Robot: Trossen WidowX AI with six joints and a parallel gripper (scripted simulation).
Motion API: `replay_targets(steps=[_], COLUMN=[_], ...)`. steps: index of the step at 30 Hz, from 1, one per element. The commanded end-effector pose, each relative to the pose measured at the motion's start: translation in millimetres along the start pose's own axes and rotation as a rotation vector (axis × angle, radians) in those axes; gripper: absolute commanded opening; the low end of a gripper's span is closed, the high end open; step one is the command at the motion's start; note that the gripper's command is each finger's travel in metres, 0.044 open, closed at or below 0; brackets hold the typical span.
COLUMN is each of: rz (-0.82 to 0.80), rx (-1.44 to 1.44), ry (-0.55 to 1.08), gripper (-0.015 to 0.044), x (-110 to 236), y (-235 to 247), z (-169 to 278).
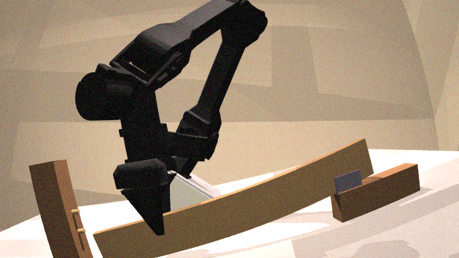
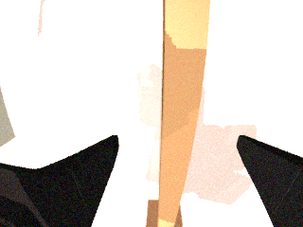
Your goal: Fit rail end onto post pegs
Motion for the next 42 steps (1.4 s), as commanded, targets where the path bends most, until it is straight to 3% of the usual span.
replay_targets(steps=[1,18,33,42], rz=[-0.002,-0.002,-0.002,-0.002], rx=[-0.012,-0.011,-0.011,-0.011], ry=[-0.010,-0.013,-0.013,-0.013], gripper=[0.0440,0.0440,0.0046,0.0000], x=[-8.4,-32.4,-32.4,-32.4], y=[2.1,3.9,3.9,3.9], z=[0.4,-1.6,-1.6,-1.6])
Point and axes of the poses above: the point midway between the two fingers, 35 mm back from their tips, its own x axis back along the fingers, its own y axis across the jaws, z = x × y, the point moved 5 cm from there along x, back along the fingers, and after that the axes turned 15 degrees about x, right-handed, at the moved point
